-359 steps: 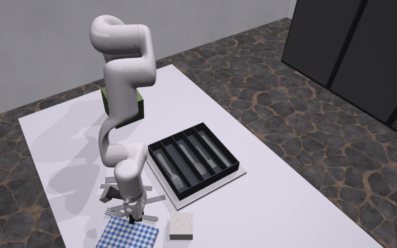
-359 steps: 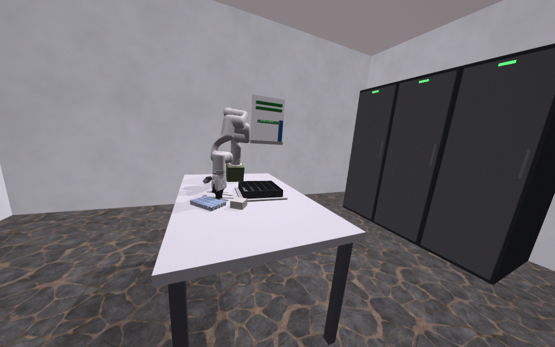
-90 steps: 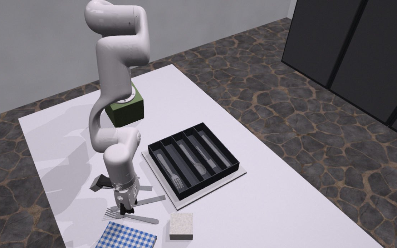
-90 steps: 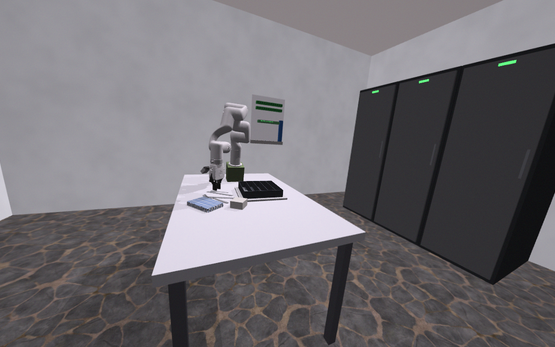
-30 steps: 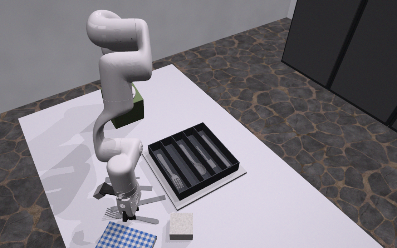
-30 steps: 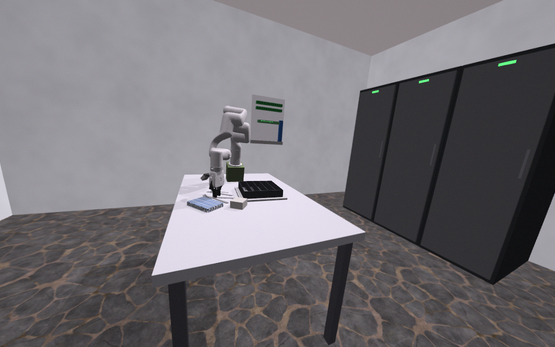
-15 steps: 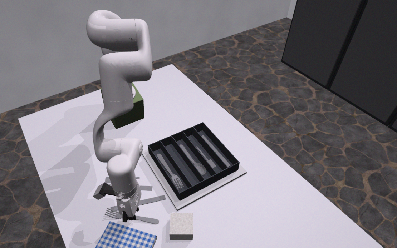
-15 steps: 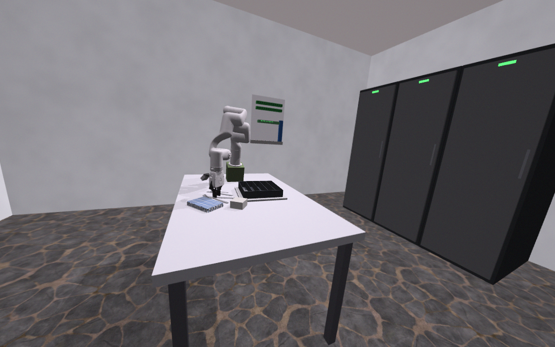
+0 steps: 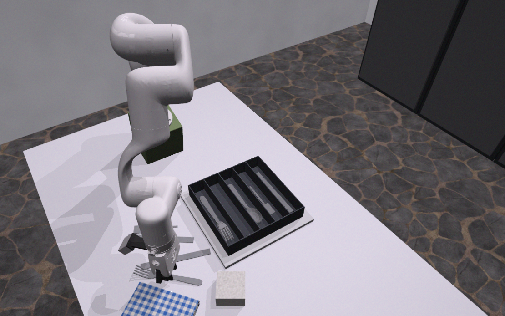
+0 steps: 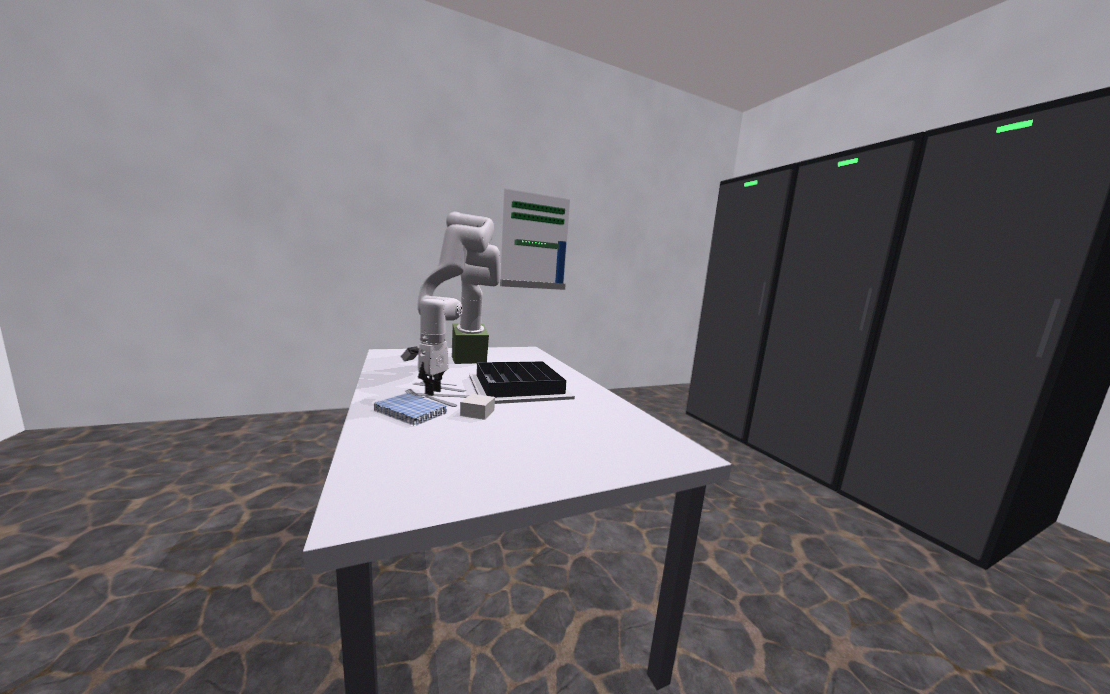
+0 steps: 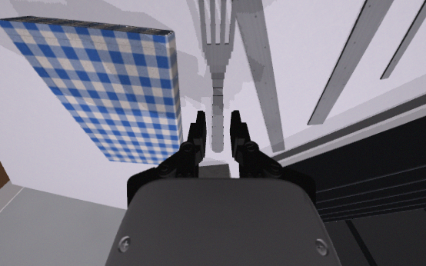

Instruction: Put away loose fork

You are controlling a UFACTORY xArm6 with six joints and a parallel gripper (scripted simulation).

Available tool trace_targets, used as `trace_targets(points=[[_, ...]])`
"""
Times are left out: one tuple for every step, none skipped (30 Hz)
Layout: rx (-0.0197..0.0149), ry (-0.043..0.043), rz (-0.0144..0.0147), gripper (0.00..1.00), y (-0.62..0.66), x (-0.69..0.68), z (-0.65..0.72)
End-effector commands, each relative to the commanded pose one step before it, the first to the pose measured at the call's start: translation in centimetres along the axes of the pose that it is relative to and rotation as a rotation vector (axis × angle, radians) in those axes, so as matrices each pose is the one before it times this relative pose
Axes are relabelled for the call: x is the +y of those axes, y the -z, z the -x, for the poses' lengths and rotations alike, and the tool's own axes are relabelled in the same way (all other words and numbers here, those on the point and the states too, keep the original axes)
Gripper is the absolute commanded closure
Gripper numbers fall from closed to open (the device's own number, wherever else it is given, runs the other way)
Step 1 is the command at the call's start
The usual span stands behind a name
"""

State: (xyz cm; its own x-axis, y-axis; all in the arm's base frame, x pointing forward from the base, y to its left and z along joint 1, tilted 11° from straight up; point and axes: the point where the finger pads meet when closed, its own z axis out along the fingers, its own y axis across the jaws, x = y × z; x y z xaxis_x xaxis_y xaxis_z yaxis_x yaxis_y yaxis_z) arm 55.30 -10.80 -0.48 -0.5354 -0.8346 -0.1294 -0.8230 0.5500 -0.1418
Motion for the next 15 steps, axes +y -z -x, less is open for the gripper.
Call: trace_targets(points=[[-0.00151,0.00014,-0.00404,0.7,0.158,-0.17,0.07],[0.0,0.0,0.0,0.7,0.0,0.0,0.0],[0.0,0.0,0.0,0.7,0.0,0.0,0.0],[0.0,0.0,0.0,0.7,-0.002,0.0,0.0],[0.0,0.0,0.0,0.7,-0.006,0.0,0.0],[0.0,0.0,0.0,0.7,-0.011,0.0,0.0],[0.0,0.0,0.0,0.7,-0.016,0.0,0.0],[0.0,0.0,0.0,0.7,-0.023,0.0,0.0],[0.0,0.0,0.0,0.7,-0.031,0.0,0.0],[0.0,0.0,0.0,0.7,-0.039,0.0,0.0],[0.0,0.0,0.0,0.7,-0.048,0.0,0.0],[0.0,0.0,0.0,0.7,-0.056,0.0,0.0],[0.0,0.0,0.0,0.7,-0.065,0.0,0.0],[0.0,0.0,0.0,0.7,-0.074,0.0,0.0],[0.0,0.0,0.0,0.7,-0.082,0.0,0.0]])
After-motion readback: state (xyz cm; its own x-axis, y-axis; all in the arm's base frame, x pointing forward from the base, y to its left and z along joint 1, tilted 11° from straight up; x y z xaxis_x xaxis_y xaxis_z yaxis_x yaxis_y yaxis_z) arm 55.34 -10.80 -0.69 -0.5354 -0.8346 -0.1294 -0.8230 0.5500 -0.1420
